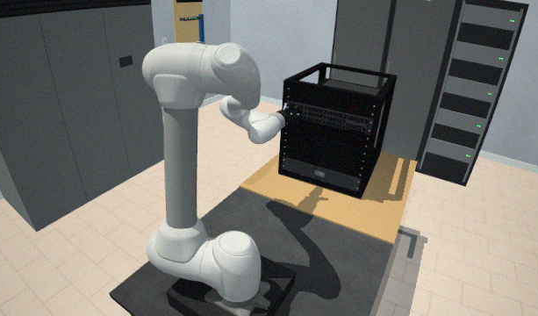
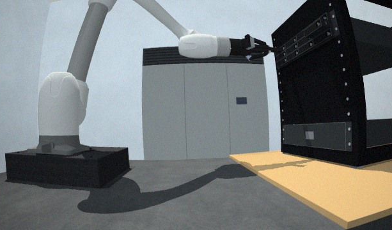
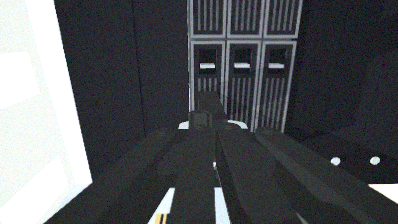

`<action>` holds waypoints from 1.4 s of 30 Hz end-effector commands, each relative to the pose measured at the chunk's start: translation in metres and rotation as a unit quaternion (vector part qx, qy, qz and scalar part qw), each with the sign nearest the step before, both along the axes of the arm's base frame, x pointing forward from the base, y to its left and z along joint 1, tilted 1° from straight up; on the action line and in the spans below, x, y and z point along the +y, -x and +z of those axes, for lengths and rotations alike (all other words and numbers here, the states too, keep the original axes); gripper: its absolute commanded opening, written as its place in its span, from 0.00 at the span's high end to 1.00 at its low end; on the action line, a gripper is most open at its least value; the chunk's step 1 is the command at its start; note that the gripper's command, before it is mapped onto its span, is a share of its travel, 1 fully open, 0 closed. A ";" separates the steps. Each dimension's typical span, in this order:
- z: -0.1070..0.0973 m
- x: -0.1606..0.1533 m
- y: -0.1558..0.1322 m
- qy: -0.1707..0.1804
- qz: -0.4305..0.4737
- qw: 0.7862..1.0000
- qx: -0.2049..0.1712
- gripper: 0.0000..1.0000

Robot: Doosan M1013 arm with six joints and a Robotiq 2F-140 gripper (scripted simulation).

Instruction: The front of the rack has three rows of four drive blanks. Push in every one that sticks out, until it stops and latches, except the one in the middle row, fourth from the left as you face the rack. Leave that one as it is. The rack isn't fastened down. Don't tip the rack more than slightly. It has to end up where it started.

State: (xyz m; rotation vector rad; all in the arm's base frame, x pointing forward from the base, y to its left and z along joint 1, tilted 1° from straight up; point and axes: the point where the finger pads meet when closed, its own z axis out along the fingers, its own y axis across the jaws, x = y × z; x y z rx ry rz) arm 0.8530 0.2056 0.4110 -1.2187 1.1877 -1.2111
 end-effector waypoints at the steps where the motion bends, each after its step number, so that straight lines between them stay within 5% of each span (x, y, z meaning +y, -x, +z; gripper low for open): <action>1: 0.001 0.000 0.000 0.000 0.000 1.000 -0.001 0.90; 18: 0.001 0.000 0.008 0.000 0.000 1.000 -0.001 0.90; 31: 0.000 -0.001 0.075 0.000 0.000 1.000 -0.001 0.90; 39: 0.000 -0.001 0.082 0.000 0.000 1.000 -0.001 0.90; 40: 0.000 -0.001 0.082 0.000 0.000 1.000 -0.001 0.00; 42: 0.000 -0.001 0.082 0.000 0.000 1.000 -0.001 0.00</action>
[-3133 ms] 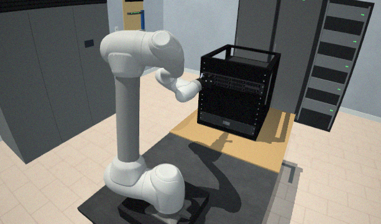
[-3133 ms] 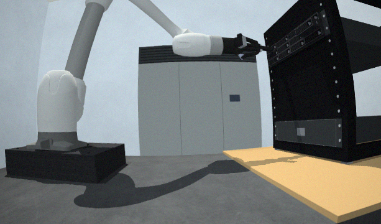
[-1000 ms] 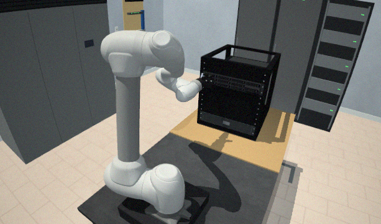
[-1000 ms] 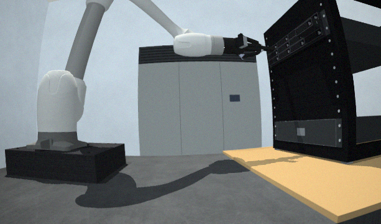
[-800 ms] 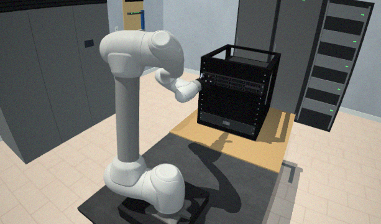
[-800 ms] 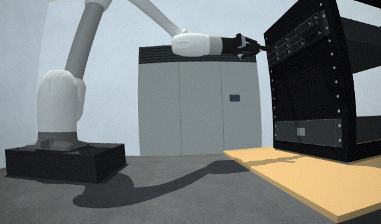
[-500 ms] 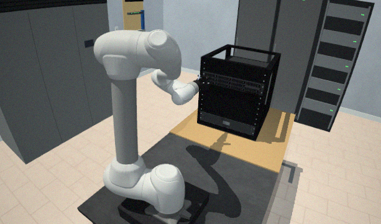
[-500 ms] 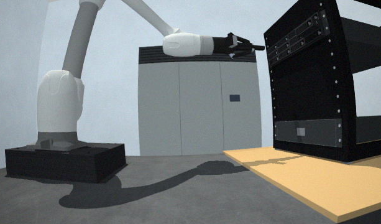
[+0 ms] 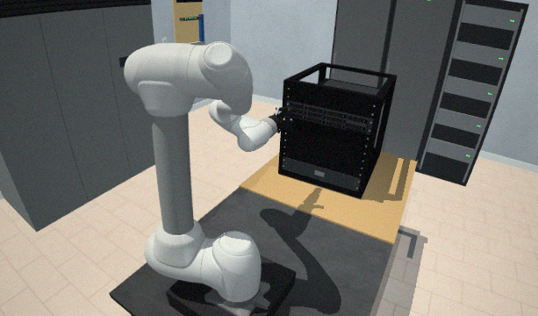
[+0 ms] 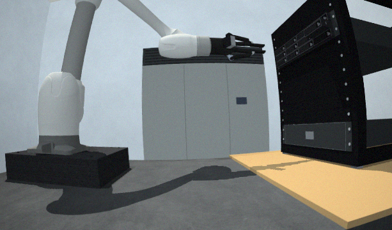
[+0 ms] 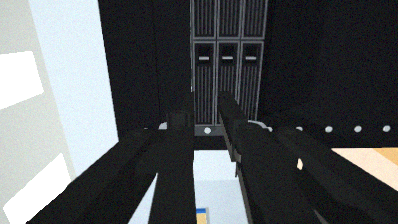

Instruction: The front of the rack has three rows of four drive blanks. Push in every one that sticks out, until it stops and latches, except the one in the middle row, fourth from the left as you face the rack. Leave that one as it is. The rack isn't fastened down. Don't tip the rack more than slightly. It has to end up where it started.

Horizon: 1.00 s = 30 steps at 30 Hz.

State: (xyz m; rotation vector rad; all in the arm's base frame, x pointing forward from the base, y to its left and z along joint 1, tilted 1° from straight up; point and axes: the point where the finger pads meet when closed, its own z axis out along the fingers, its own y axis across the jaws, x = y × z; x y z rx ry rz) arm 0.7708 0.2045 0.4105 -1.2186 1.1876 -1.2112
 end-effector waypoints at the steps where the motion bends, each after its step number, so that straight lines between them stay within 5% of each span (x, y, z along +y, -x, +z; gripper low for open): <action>1: 0.001 0.000 0.000 0.000 0.000 1.000 -0.001 0.00; 30: 0.001 0.000 0.000 0.000 0.000 1.000 -0.001 0.00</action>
